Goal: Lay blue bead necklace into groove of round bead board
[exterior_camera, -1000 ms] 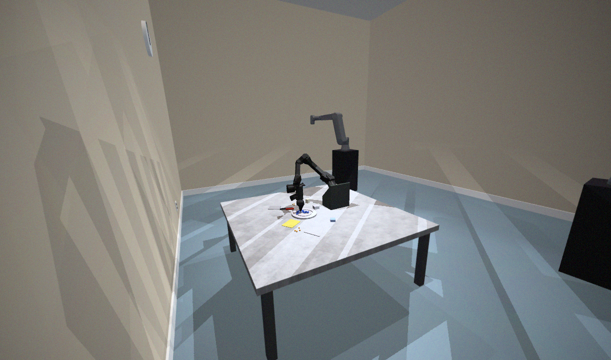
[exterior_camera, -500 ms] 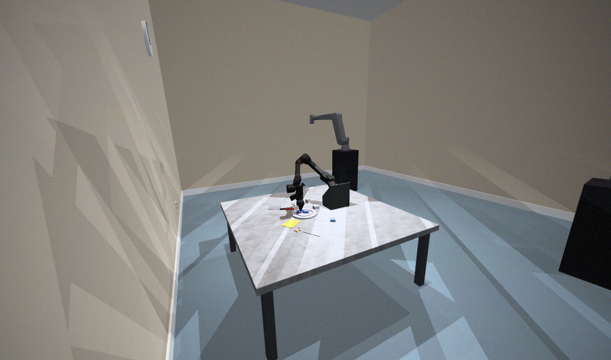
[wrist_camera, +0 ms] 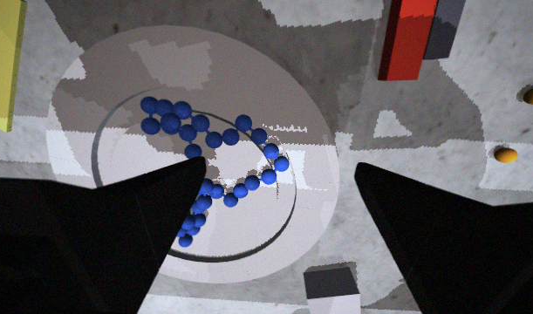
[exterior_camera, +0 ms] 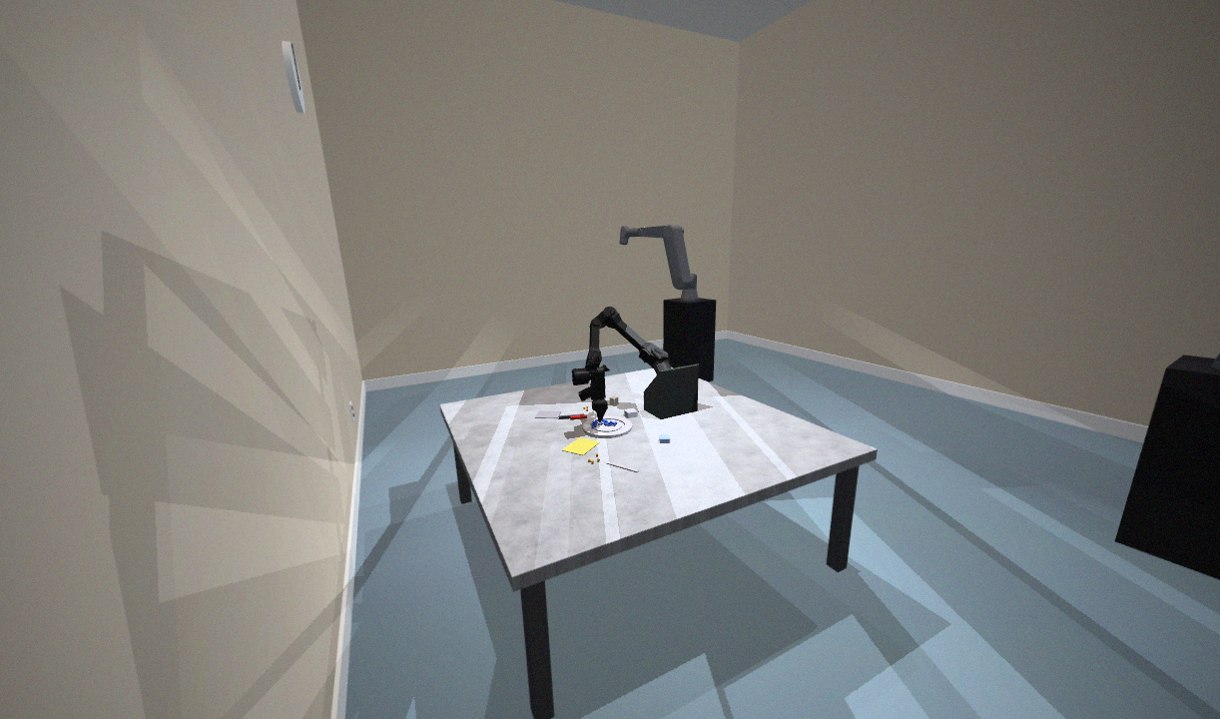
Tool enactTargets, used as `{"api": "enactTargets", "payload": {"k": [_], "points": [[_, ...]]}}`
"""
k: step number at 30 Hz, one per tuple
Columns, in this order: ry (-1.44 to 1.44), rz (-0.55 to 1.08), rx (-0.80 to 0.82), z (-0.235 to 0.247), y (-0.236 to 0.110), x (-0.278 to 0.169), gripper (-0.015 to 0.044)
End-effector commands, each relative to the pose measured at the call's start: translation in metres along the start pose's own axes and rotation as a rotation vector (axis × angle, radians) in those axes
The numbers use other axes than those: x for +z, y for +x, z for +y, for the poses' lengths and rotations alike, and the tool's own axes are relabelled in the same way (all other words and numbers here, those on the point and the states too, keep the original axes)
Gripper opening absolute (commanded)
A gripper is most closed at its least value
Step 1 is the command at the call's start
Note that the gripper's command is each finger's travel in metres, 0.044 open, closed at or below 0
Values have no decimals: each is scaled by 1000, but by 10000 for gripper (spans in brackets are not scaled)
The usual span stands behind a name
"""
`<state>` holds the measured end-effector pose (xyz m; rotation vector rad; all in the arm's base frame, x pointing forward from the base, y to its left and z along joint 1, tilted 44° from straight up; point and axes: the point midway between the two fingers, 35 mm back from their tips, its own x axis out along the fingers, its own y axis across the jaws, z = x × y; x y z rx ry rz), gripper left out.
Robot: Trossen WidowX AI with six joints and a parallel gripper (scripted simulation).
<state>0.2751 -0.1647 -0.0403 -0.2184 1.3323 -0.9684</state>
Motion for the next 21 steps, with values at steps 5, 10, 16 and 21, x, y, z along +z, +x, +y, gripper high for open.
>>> {"api": "enactTargets", "payload": {"k": [5,10,16,21], "points": [[206,2,3,2,-7,-2,335],[625,3,4,5,-21,-6,204],[997,3,3,7,-32,-9,120],[997,3,3,7,-32,-9,120]]}}
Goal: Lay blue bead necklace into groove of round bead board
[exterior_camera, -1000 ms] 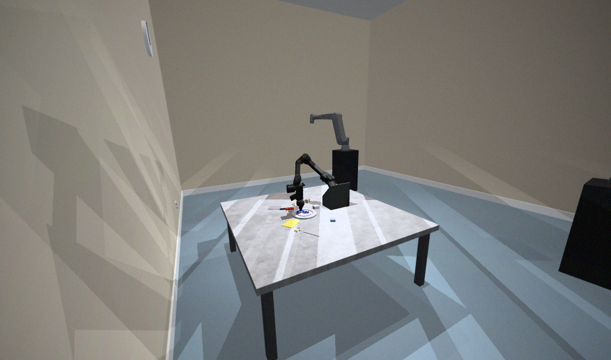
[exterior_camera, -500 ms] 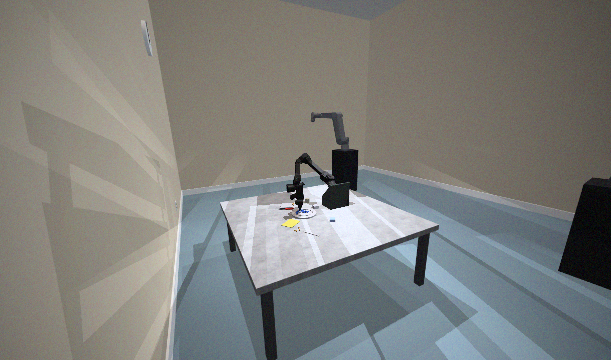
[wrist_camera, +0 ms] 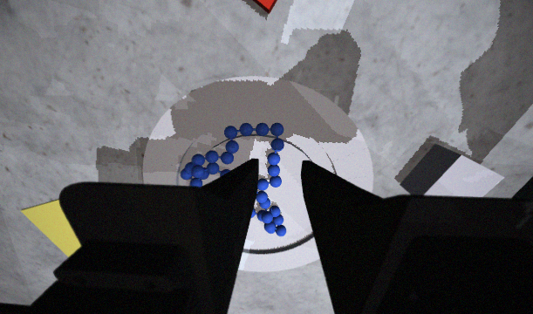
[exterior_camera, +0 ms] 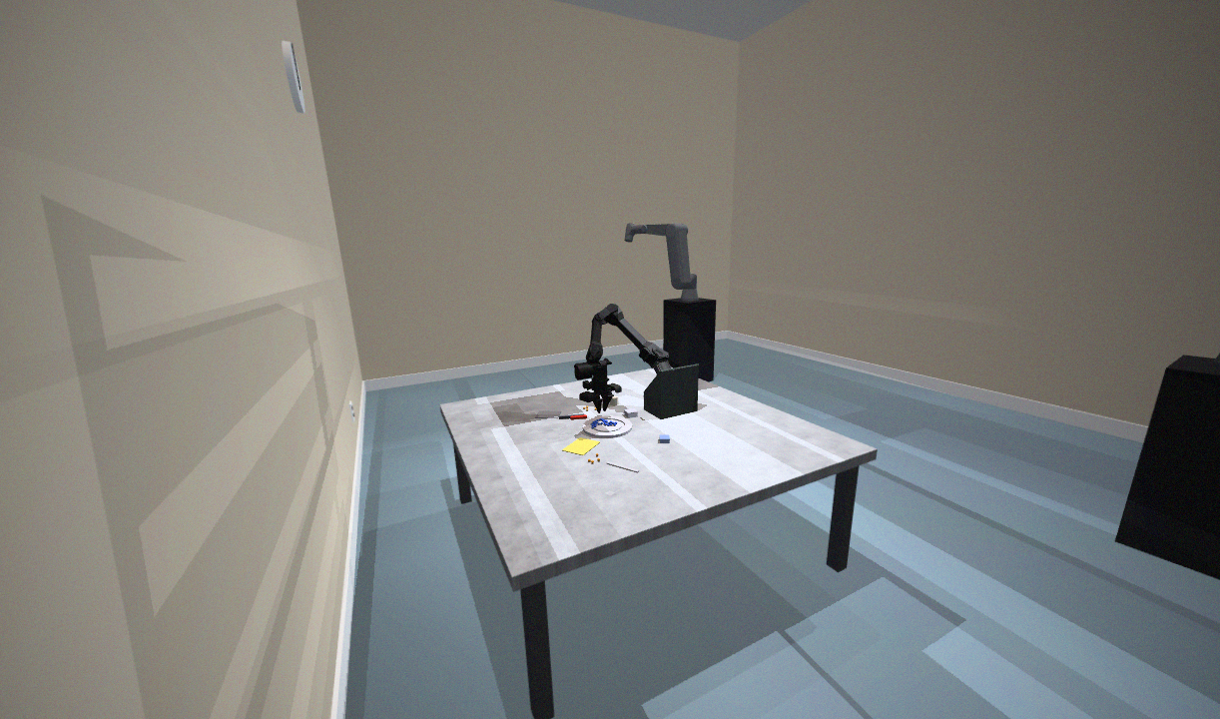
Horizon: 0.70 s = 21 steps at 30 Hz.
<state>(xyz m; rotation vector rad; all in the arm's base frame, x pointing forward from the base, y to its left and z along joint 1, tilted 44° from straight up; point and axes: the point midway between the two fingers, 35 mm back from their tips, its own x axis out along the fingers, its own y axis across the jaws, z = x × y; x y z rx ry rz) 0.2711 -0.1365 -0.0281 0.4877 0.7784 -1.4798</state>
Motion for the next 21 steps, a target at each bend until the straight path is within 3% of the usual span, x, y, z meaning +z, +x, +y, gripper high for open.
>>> {"api": "enactTargets", "payload": {"k": [1,21], "points": [[75,-3,7,1,-4,2,120],[79,-4,13,3,15,3,120]]}}
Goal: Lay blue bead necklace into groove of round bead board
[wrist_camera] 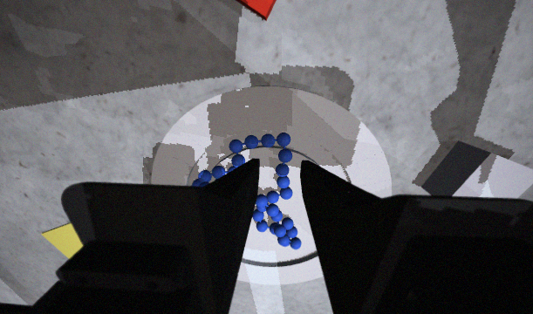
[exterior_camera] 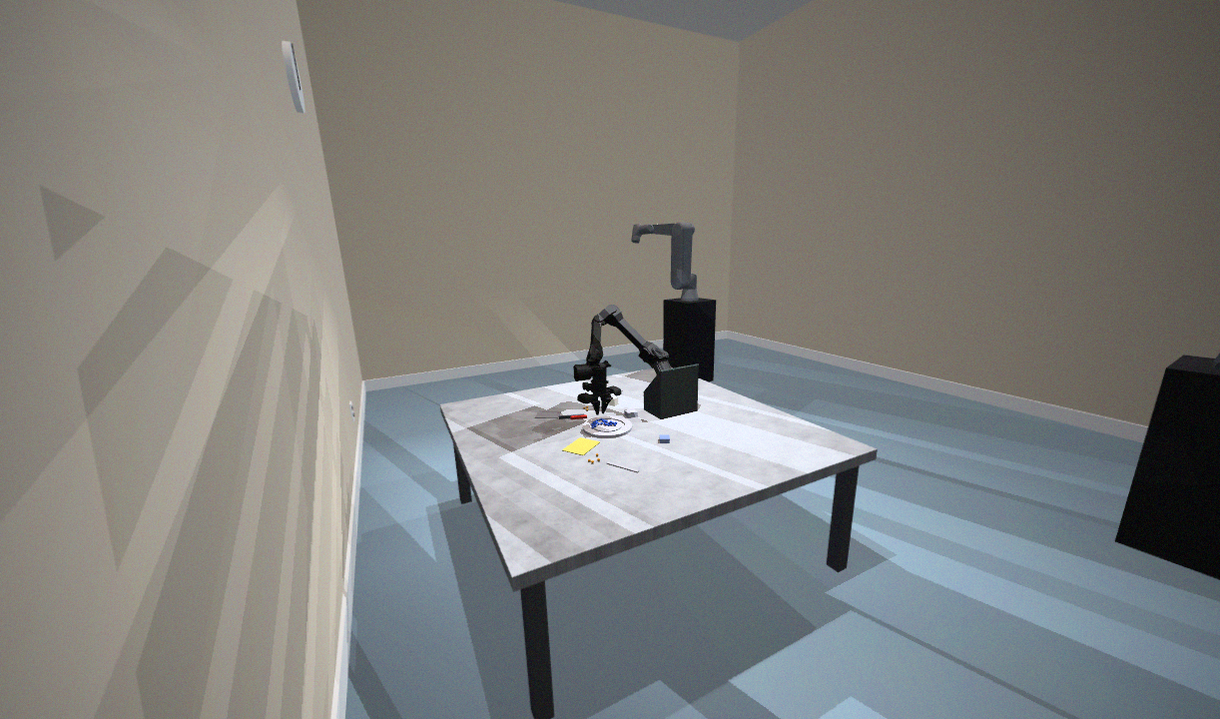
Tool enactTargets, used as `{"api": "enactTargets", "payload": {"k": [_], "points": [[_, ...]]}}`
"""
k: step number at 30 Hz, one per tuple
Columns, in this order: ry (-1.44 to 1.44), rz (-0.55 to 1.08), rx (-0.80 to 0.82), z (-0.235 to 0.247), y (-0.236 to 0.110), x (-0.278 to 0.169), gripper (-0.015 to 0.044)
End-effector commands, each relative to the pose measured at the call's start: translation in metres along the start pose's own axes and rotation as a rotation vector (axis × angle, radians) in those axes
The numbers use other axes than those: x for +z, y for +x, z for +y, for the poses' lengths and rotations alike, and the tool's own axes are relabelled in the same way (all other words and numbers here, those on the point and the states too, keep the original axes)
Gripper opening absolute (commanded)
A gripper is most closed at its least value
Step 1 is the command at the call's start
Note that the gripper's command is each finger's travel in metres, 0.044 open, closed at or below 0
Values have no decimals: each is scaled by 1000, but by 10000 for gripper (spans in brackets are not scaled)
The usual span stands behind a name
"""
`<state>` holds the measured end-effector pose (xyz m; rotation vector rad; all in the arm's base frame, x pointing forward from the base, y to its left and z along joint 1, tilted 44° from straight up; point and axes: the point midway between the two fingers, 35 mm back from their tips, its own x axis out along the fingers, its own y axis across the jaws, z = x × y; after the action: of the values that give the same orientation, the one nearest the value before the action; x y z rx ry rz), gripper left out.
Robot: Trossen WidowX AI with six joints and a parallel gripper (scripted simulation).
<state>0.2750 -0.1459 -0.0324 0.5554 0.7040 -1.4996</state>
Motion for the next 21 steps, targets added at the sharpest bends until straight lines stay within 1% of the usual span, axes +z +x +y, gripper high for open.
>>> {"api": "enactTargets", "payload": {"k": [1,12,17,21], "points": [[-9,2,-9,-2,8,-2,120],[-12,1,-15,-4,25,-3,120],[-13,1,-15,-4,26,-3,120],[-5,-2,-12,-4,24,-1,15]]}}
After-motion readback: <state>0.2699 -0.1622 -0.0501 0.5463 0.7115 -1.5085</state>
